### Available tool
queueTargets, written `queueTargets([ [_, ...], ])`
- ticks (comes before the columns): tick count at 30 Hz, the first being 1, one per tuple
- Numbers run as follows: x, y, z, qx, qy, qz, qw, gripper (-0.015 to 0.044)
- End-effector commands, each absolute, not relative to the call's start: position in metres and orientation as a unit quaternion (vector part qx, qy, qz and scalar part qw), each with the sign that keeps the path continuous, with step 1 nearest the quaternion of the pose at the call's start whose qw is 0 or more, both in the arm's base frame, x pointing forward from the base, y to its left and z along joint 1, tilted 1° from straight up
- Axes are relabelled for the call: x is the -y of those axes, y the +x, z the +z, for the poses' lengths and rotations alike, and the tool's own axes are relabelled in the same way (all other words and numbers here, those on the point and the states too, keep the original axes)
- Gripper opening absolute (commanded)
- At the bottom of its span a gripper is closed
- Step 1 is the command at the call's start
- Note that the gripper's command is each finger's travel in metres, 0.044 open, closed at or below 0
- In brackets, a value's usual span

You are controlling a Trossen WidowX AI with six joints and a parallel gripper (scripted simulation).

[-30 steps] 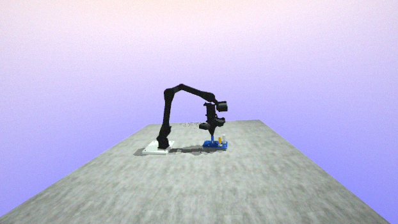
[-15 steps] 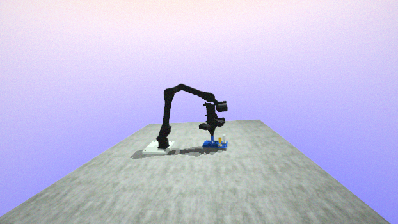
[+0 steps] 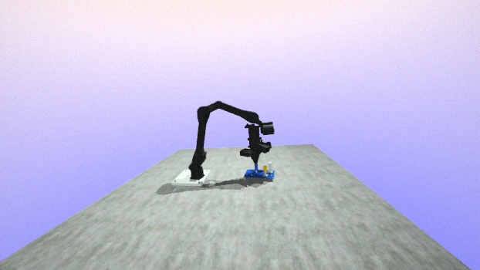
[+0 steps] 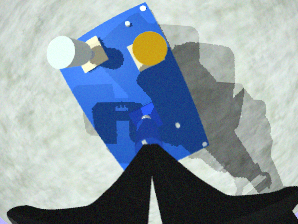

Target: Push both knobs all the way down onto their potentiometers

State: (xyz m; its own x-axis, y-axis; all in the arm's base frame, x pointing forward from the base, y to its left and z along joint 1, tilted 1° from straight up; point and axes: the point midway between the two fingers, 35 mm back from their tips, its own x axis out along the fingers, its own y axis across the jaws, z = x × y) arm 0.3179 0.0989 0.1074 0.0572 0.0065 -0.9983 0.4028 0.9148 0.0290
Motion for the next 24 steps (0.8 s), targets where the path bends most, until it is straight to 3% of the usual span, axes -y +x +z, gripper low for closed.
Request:
queueTargets([
  [1,-0.0999,0.3193,0.1006,-0.673,0.154,-0.139,0.710,0.0000],
  [24,-0.0999,0.3196,0.0936,-0.673,0.154,-0.139,0.710,0.0000],
])
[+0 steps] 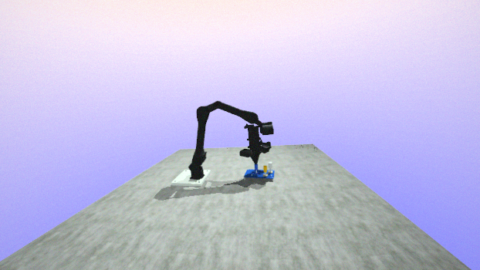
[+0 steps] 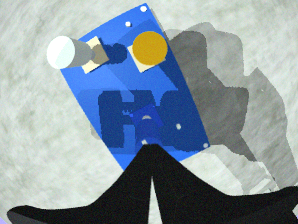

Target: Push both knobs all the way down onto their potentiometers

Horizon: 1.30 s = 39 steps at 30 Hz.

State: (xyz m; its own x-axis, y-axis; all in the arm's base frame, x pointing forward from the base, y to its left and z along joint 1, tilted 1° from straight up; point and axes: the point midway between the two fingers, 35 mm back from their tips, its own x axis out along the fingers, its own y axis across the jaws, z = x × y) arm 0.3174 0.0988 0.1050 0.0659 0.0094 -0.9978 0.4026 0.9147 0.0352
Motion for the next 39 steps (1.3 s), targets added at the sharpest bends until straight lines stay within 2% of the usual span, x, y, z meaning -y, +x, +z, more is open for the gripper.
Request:
queueTargets([
  [1,-0.0999,0.3196,0.0936,-0.673,0.154,-0.139,0.710,0.0000],
  [39,-0.1000,0.3202,0.0838,-0.673,0.154,-0.139,0.710,0.0000],
])
